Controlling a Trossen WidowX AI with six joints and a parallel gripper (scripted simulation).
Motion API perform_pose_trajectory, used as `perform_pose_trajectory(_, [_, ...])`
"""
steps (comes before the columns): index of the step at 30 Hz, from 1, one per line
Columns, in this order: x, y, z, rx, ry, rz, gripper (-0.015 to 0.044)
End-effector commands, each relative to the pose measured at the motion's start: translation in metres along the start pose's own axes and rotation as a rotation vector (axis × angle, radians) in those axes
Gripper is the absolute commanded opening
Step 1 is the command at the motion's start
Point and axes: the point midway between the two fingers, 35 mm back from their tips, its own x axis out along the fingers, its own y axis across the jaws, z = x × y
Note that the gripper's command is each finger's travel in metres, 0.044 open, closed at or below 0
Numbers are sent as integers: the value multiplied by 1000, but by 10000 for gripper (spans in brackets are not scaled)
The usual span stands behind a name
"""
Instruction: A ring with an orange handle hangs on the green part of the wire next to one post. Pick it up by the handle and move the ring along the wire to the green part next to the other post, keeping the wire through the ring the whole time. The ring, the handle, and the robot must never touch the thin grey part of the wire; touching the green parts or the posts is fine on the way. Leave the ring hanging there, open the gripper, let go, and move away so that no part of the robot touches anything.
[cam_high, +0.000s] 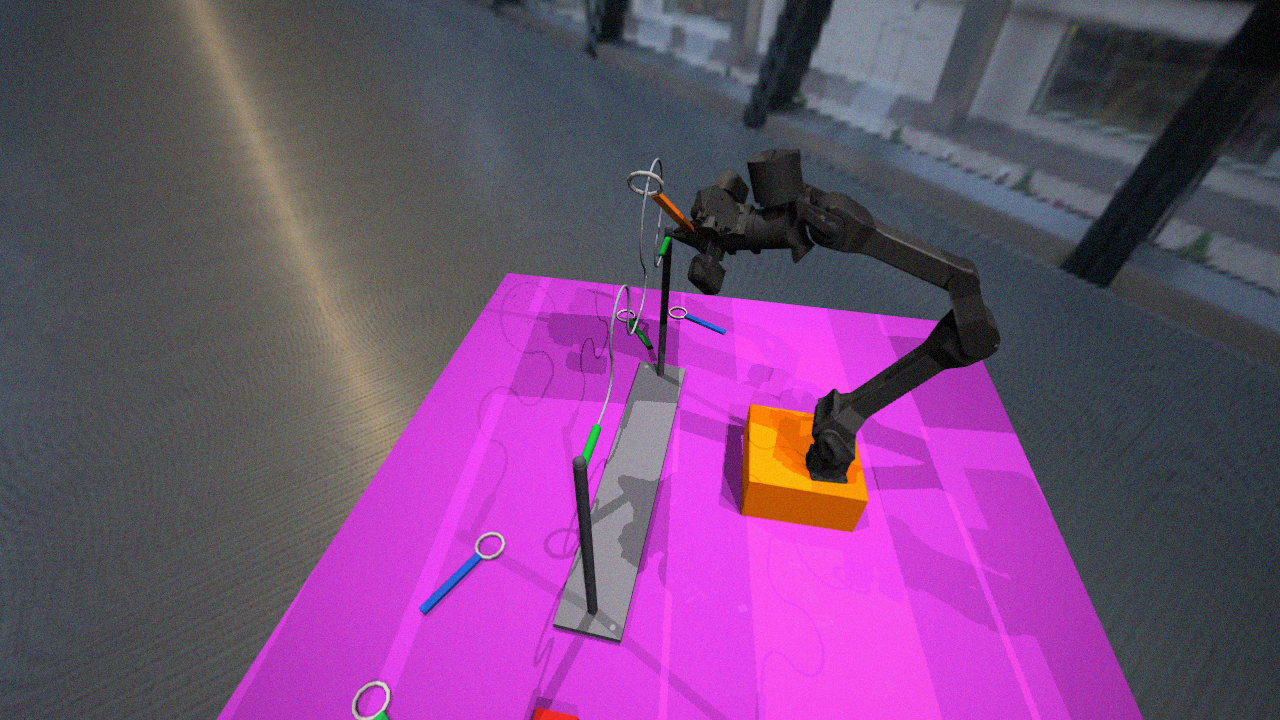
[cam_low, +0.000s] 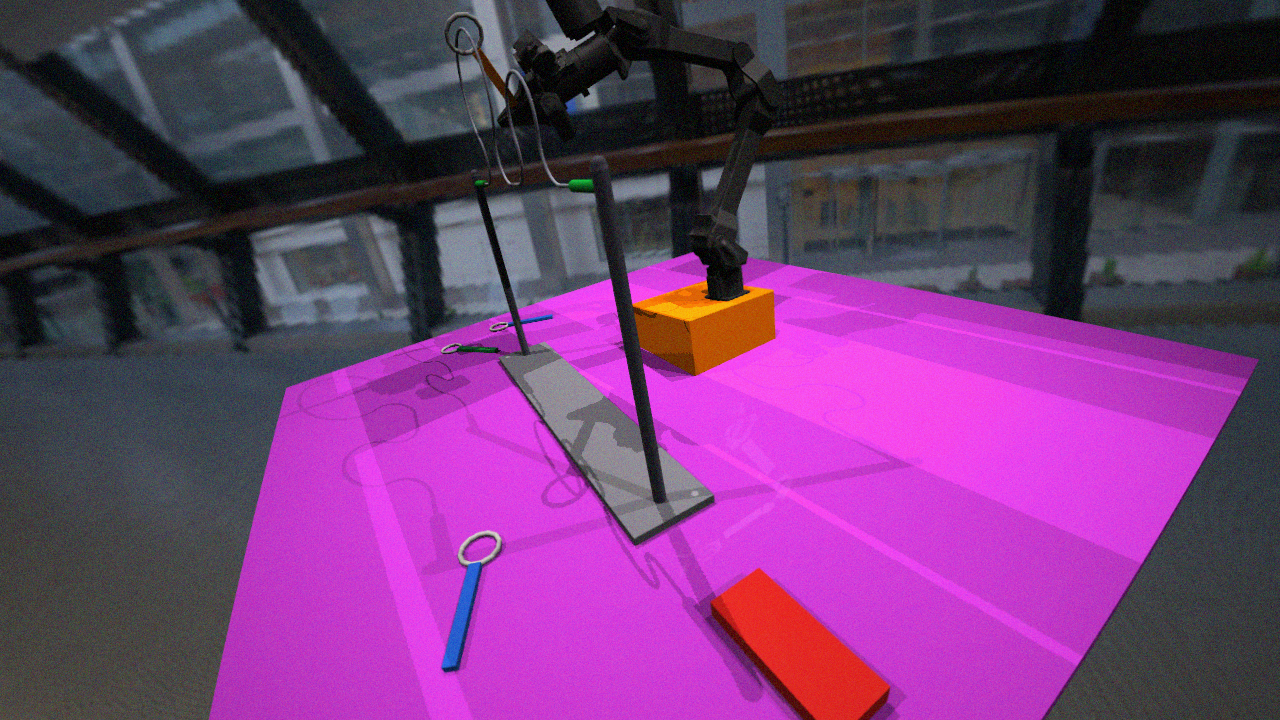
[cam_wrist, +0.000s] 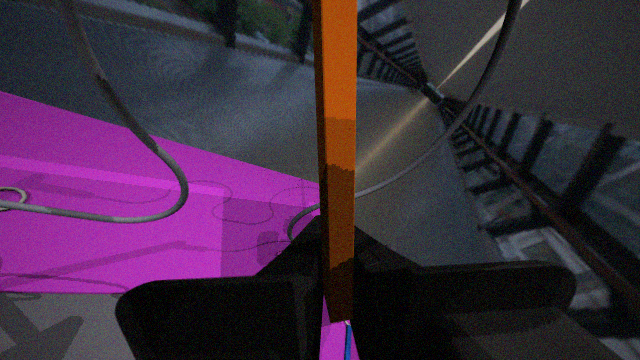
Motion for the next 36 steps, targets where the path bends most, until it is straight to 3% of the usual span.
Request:
perform_pose_trajectory(1, [-3, -3, 0, -40, -10, -29, -150])
perform_pose_trajectory(36, [-3, -18, 4, -417, -60, -244, -150])
